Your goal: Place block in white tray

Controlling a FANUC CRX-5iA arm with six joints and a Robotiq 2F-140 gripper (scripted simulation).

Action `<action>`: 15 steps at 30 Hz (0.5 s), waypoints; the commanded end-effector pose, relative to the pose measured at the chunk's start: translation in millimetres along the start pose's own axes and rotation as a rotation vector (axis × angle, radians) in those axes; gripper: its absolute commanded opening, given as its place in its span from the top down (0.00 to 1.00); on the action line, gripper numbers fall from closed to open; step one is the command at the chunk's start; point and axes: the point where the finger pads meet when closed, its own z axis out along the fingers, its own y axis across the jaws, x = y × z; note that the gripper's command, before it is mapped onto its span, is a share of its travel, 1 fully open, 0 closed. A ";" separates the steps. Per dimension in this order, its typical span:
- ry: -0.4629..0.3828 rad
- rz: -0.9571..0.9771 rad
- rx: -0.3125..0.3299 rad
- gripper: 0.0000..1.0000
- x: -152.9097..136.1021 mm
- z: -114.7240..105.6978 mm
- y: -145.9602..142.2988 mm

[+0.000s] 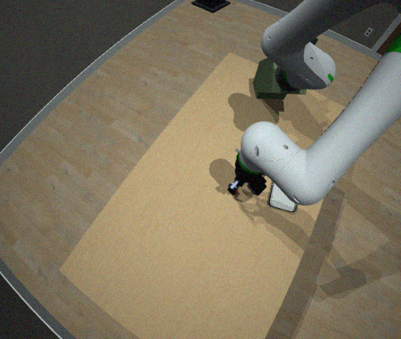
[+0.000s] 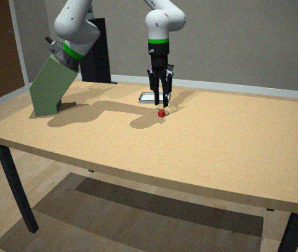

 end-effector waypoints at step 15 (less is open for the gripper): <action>0.000 0.000 -0.001 0.66 0.0 -0.5 0.6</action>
